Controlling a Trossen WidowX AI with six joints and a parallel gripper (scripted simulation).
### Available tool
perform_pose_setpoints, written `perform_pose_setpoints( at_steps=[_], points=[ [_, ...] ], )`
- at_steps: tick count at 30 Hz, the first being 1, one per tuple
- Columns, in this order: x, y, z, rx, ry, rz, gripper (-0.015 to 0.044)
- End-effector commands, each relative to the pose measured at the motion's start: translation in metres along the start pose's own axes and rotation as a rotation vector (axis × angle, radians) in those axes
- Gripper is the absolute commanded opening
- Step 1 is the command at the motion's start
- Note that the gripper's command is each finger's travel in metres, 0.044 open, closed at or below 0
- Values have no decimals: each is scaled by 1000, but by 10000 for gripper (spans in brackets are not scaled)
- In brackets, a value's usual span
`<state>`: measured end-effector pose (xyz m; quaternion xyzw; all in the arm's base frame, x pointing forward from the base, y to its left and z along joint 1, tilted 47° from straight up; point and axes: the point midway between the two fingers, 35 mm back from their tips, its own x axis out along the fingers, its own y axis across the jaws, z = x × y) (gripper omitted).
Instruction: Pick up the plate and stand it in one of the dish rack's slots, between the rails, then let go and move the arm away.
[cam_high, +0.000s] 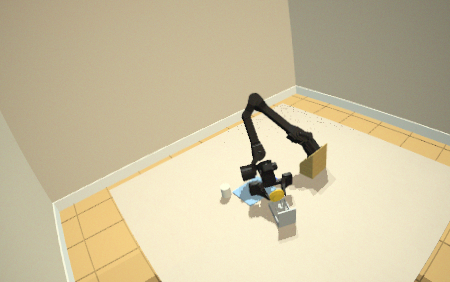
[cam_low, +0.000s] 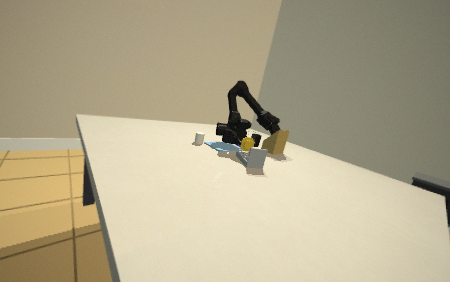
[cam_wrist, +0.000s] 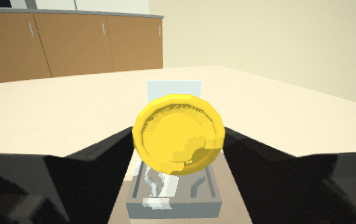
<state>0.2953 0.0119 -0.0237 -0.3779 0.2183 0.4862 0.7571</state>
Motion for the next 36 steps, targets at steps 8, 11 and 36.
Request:
perform_pose_setpoints(
  at_steps=[8,11,36],
  points=[
    [12,3,0,0,0,0,0],
    [13,4,-16,-3,1,-4,0],
    [12,5,-13,2,8,-2,289]
  ],
)
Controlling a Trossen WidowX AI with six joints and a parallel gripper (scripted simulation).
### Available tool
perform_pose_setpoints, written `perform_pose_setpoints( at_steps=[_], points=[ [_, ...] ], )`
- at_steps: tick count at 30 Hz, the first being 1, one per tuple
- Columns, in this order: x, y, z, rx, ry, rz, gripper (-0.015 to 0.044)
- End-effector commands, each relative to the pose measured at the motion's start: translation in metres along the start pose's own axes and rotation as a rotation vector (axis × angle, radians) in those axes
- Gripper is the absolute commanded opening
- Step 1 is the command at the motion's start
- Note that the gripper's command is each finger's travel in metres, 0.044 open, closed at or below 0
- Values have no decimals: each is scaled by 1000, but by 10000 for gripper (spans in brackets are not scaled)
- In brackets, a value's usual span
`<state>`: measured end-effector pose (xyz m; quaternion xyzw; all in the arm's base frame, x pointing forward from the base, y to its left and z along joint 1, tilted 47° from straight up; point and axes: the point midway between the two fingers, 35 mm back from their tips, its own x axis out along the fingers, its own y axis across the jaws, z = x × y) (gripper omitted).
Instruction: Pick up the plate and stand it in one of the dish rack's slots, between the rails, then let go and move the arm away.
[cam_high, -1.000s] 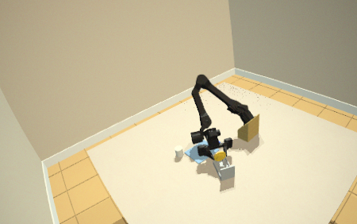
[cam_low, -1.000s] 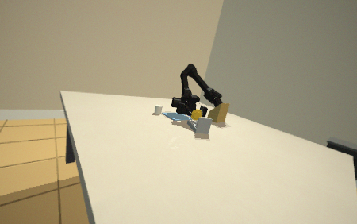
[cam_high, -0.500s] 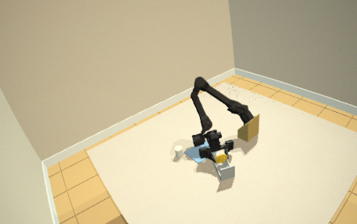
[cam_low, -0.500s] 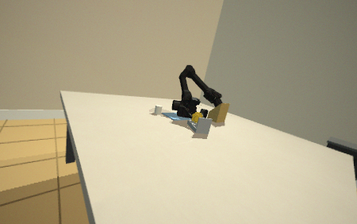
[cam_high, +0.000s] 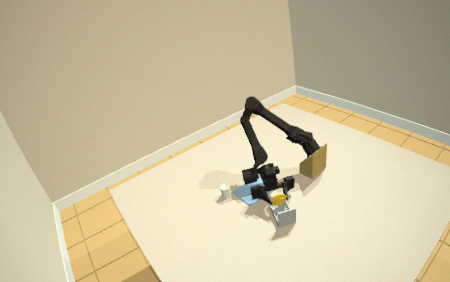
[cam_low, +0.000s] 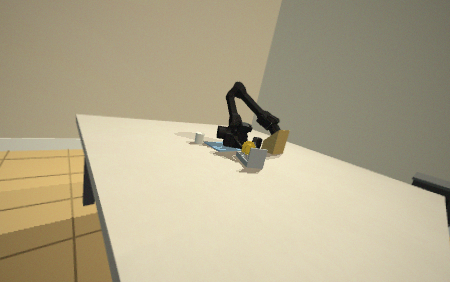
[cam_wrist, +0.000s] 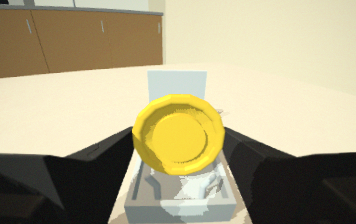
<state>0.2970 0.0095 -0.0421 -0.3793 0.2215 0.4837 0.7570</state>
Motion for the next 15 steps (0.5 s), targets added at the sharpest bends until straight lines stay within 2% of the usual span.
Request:
perform_pose_setpoints(
  at_steps=[1,4,5,11,15],
  points=[
    [0,0,0,0,0,0,315],
    [0,0,0,0,0,0,394],
    [0,0,0,0,0,0,400],
    [0,0,2,0,0,1,400],
    [-2,-7,44,-4,3,8,400]
  ],
)
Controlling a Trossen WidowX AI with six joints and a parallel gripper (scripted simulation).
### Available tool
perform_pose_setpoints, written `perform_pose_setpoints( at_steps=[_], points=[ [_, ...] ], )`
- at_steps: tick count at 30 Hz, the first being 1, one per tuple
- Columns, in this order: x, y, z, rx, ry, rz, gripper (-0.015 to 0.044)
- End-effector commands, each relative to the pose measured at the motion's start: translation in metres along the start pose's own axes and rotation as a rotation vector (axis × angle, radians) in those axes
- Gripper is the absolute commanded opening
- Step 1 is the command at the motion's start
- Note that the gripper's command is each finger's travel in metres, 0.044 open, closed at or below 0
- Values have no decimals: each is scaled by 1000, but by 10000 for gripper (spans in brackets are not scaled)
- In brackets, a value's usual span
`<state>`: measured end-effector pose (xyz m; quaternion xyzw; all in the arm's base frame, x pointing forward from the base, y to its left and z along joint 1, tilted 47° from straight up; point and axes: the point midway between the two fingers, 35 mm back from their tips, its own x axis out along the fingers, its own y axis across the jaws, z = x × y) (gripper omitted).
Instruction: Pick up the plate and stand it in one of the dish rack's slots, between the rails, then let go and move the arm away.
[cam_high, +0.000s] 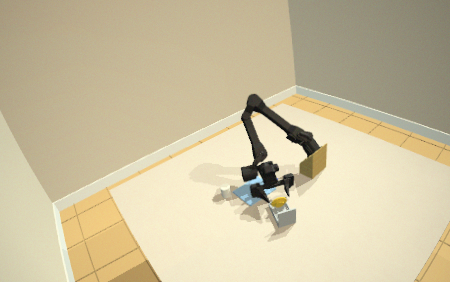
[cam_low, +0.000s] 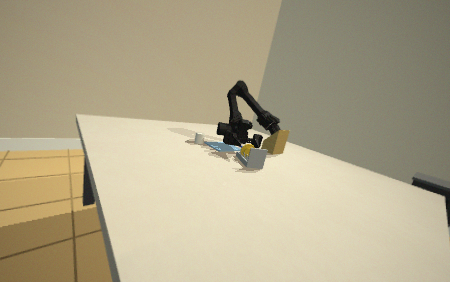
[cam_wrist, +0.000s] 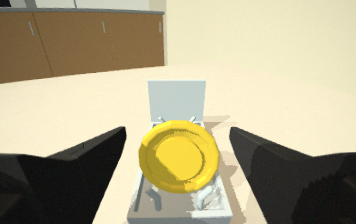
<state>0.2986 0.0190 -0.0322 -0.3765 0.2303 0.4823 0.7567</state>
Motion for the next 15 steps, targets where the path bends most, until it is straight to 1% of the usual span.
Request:
perform_pose_setpoints(
  at_steps=[1,5,10,15],
  points=[
    [-3,-4,44,-17,-10,2,400],
    [-10,0,93,-14,-25,-2,400],
    [-10,-7,102,-9,-27,-1,400],
    [-5,1,103,106,55,50,400]
  ],
)
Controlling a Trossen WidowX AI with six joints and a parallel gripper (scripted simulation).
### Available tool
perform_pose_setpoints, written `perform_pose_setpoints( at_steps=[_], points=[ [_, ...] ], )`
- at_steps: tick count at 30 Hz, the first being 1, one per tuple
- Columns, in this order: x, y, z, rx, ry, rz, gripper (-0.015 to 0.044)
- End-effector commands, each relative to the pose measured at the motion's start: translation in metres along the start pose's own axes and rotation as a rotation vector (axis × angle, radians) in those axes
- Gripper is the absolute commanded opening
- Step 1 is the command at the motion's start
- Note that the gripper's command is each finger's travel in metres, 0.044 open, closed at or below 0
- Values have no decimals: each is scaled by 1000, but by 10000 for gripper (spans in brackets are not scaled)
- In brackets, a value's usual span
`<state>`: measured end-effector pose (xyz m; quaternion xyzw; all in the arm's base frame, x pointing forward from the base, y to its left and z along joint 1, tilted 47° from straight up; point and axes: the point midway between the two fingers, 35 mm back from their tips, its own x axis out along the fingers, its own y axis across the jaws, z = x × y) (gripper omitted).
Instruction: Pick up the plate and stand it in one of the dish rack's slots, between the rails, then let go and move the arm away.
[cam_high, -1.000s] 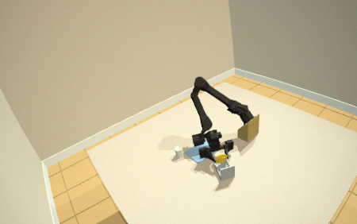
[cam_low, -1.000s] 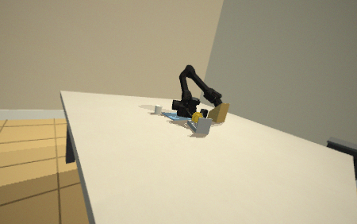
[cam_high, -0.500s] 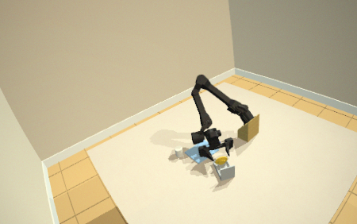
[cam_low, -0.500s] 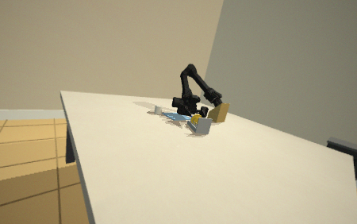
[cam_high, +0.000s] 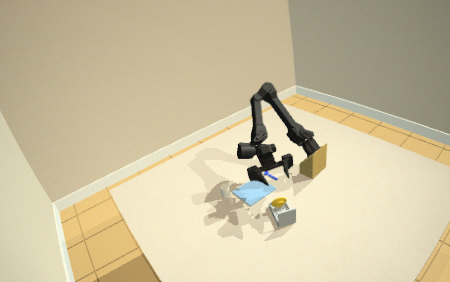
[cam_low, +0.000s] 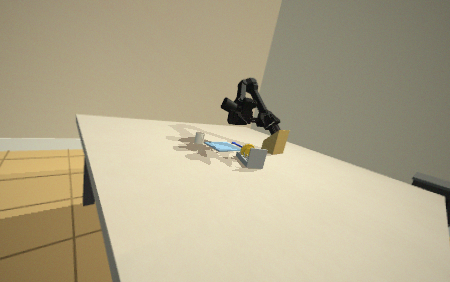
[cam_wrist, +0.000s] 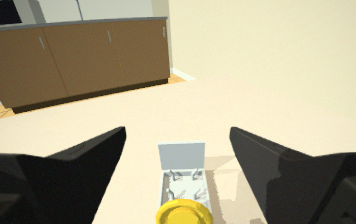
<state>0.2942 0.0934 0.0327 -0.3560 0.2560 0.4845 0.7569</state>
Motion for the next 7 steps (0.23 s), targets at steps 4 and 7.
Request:
perform_pose_setpoints(
  at_steps=[4,7],
  points=[
    [4,8,5,150,119,54,400],
    [5,15,6,224,189,75,400]
  ],
)
